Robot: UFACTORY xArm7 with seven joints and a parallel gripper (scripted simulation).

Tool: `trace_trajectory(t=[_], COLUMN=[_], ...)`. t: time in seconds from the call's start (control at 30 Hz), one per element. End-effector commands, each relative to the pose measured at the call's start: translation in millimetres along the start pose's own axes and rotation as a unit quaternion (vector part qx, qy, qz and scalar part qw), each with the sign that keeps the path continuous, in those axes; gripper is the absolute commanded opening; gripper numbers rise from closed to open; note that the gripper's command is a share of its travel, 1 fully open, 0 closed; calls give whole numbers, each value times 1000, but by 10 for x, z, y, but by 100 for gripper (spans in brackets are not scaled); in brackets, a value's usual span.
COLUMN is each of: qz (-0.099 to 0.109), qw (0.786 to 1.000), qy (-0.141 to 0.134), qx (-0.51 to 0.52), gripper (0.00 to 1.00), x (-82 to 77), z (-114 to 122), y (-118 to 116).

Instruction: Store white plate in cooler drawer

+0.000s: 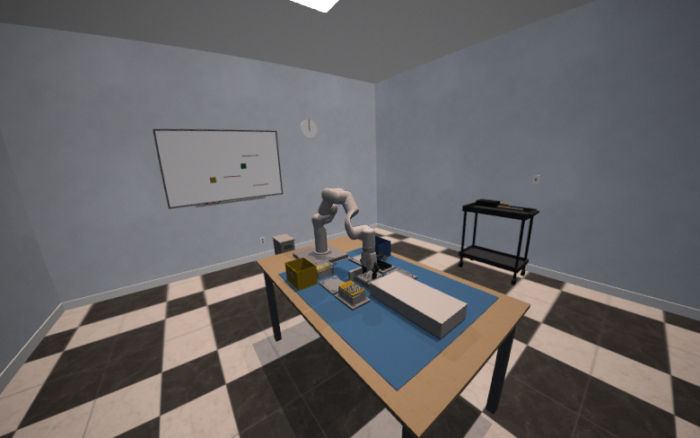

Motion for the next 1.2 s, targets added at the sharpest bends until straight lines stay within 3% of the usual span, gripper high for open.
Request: trace_trajectory(t=[0.0, 0.5, 1.17], qz=[3, 3, 2], qw=[1000, 1000, 1000], qy=[1, 1, 1], qx=[0, 0, 0], gripper=[0, 0, 0], x=[-23, -23, 90], z=[-3, -2, -2], y=[14, 14, 14])
Point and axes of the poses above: the point where the finger pads meet when closed, its own x axis out along the fingers, its own y axis across the jaws, z = x × y, the point moved 7 cm from there along -x, back along the fingers, and after that the axes turned 13 degrees about x, right-handed, at the moved point
